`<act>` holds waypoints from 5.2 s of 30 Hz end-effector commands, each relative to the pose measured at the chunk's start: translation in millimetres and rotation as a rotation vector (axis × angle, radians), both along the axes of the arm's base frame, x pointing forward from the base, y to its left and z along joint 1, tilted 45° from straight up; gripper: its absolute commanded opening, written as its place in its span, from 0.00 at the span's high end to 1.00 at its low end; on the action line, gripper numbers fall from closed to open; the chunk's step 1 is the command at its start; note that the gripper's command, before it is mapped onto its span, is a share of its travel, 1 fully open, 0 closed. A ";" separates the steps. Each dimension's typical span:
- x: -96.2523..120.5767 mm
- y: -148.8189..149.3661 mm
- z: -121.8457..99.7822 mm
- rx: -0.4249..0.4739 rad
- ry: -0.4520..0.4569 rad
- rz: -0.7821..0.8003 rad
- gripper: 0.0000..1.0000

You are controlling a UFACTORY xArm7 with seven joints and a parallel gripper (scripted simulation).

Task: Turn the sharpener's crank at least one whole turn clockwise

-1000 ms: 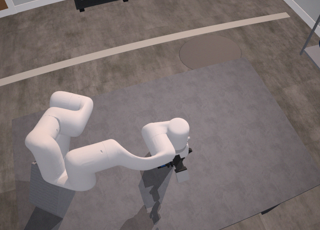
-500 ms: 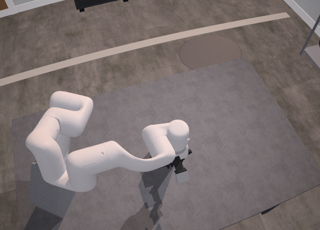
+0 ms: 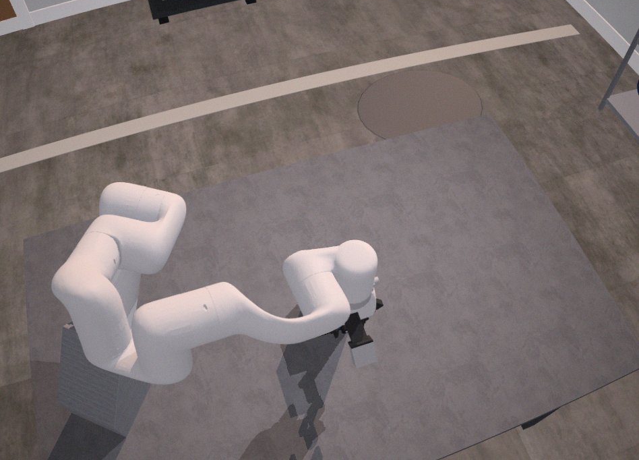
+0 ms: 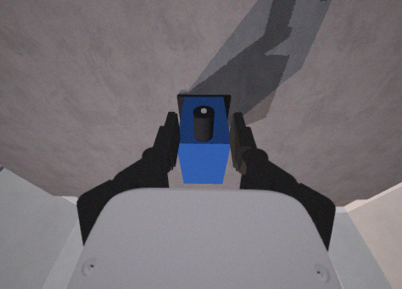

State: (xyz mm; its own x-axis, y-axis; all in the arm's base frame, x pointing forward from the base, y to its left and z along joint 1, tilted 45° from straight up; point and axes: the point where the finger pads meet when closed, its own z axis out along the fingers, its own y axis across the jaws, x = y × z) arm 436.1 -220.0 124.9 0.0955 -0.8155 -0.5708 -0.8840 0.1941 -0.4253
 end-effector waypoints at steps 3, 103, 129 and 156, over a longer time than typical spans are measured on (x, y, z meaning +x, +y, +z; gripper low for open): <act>-0.1 -1.9 1.4 -0.002 -0.002 -0.004 0.46; 17.7 17.2 -24.3 -0.002 -0.002 -0.004 0.46; 17.7 17.2 -24.3 -0.002 -0.002 -0.004 1.00; 17.7 17.2 -24.3 -0.002 -0.002 -0.004 1.00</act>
